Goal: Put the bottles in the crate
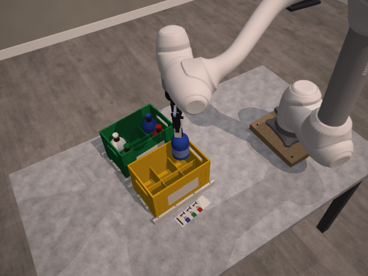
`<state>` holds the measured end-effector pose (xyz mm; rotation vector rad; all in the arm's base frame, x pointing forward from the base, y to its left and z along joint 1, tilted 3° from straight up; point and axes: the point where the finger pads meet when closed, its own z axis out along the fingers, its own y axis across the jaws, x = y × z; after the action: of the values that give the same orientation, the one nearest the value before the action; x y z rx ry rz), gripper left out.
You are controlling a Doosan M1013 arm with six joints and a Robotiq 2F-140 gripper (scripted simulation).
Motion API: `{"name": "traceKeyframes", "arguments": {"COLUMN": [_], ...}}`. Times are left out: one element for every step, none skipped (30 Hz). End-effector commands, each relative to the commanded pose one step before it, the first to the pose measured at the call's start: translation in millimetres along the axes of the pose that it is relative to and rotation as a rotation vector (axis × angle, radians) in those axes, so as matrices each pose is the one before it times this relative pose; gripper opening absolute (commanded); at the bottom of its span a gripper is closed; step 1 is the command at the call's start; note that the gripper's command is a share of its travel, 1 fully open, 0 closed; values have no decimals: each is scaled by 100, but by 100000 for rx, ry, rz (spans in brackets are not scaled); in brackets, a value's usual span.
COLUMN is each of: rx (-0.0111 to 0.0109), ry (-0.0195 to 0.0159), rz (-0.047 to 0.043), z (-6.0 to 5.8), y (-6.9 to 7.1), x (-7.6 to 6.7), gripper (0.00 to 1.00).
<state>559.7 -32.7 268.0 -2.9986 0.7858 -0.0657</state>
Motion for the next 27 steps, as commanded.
{"name": "traceKeyframes", "arguments": {"rx": [24,0,0,0,0,0,0,0,0,0,0,0,0,0,0,0,0,0,0,0,0,0,0,0,0,0,0], "ry": [-1,0,0,0,0,0,0,0,0,0,0,0,0,0,0,0,0,0,0,0,0,0,0,0,0,0,0], "rz": [-1,0,0,0,0,0,0,0,0,0,0,0,0,0,0,0,0,0,0,0,0,0,0,0,0,0,0], "z": [66,100,100,100,100,100,100,100,100,100,100,100,100,100,100,100,0,0,100,100,100,100,100,100,100,100,100], "y": [0,0,0,0,0,0,0,0,0,0,0,0,0,0,0,0,0,0,0,0,0,0,0,0,0,0,0], "x": [-2,0,0,0,0,0,0,0,0,0,0,0,0,0,0,0,0,0,0,0,0,0,0,0,0,0,0], "gripper": [0,0,0,0,0,0,0,0,0,0,0,0,0,0,0,0,0,0,0,0,0,0,0,0,0,0,0]}}
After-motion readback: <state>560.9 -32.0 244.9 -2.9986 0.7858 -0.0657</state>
